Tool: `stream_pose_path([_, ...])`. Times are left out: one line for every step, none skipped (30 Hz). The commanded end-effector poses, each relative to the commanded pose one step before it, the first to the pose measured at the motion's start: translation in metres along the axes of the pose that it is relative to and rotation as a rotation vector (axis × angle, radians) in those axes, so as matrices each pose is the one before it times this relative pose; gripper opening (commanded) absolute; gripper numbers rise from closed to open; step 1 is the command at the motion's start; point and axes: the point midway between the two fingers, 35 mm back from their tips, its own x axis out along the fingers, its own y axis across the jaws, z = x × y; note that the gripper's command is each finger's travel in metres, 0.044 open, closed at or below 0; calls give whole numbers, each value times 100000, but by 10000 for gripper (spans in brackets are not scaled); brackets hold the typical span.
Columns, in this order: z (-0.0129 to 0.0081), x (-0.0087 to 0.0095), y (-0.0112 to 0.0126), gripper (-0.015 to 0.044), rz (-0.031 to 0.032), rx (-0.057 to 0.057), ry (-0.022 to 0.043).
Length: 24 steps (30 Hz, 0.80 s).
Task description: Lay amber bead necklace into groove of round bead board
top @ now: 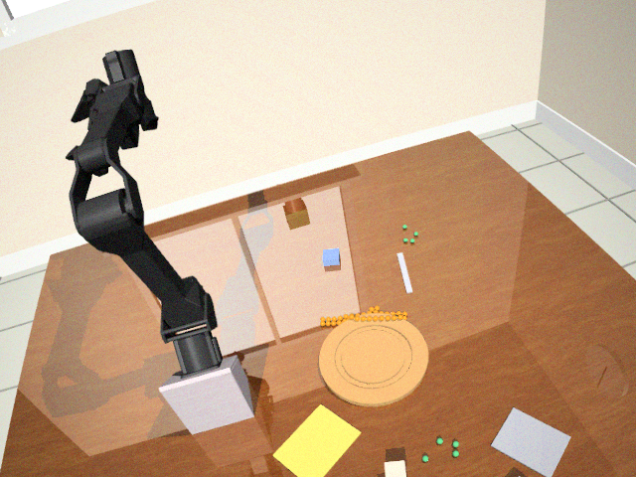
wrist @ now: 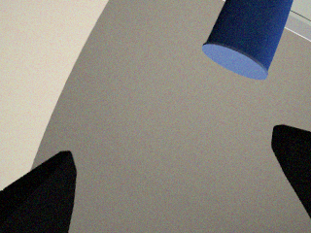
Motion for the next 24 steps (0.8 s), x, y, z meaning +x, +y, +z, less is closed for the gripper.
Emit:
stream_pose_path([60,13,6,374,16,-8,-178])
stream_pose_path([181,38,18,347,47,-25,-534])
stream_pose_path([303,62,30,321,76,-41,-890])
stream_pose_path([424,85,40,295,102,-56,-1246])
stream_pose_path([547,107,48,269,123,-70,-1603])
stream_pose_path([666,126,54,242,137,-82,-1949])
stream_pose_path([733,135,54,216,135,-86,-2142])
stream_pose_path([736,132,48,190,118,-82,-2148])
stream_pose_path([737,129,41,164,101,-77,-2148])
stream_pose_path([738,126,35,137,83,-72,-2147])
stream_pose_path([739,121,1,120,10,-26,-2117])
stream_pose_path([744,118,-5,120,-6,-20,-2128])
stream_pose_path([744,115,-11,120,-23,-14,-2125])
stream_pose_path([745,112,-17,120,-40,-7,-2122])
stream_pose_path([745,109,-23,120,-58,0,-2118])
stream_pose_path([745,106,-30,120,-75,7,-2114])
stream_pose_path([746,103,-36,120,-92,14,-2110])
stream_pose_path([746,100,-42,120,-110,21,-2105])
stream_pose_path([746,97,-49,120,-127,28,-2100])
stream_pose_path([746,94,-55,120,-145,36,-2094])
stream_pose_path([640,98,-60,120,-209,-281,-1688])
stream_pose_path([632,95,-66,120,-225,-272,-1661])
stream_pose_path([631,93,-73,120,-243,-266,-1655])
stream_pose_path([631,91,-80,120,-261,-261,-1648])
